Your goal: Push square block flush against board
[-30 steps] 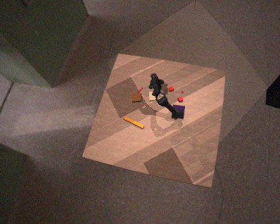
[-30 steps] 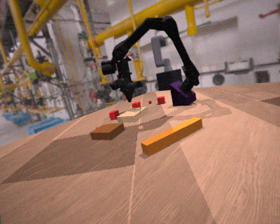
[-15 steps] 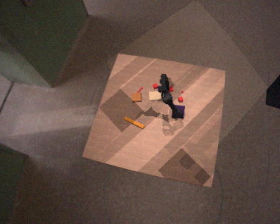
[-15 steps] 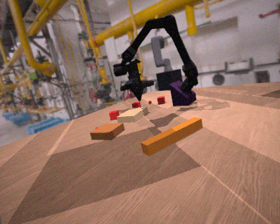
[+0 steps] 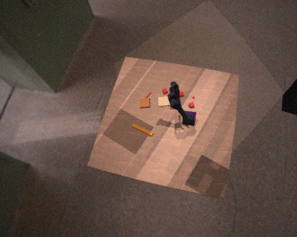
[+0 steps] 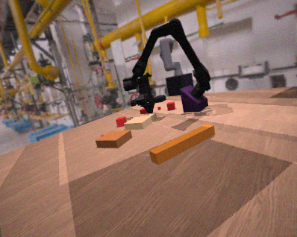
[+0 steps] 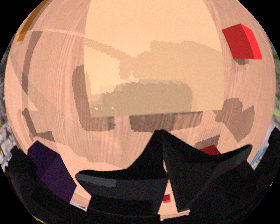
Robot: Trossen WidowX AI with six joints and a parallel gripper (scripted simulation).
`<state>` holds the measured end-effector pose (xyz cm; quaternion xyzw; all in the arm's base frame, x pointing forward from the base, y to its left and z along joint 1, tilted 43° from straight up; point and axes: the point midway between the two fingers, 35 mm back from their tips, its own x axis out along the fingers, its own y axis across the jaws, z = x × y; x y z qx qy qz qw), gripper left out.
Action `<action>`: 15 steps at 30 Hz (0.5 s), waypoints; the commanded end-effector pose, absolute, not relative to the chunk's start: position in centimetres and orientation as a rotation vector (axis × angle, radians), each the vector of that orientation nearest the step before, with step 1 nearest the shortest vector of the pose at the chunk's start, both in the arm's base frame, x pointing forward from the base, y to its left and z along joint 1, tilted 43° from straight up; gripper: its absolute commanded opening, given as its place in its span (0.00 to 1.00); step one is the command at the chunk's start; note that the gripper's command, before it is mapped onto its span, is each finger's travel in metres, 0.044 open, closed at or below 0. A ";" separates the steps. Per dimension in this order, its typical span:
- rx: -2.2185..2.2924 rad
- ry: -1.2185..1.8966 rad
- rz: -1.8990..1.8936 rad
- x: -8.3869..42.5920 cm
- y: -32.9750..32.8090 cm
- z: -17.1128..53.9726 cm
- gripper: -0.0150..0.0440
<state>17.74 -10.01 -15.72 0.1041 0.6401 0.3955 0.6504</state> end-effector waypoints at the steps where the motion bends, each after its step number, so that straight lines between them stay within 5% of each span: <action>1: 0.238 1.450 0.890 18.0 -10.0 -15.9 0.25; 15: 0.235 1.451 0.886 19.3 -9.9 -15.8 0.25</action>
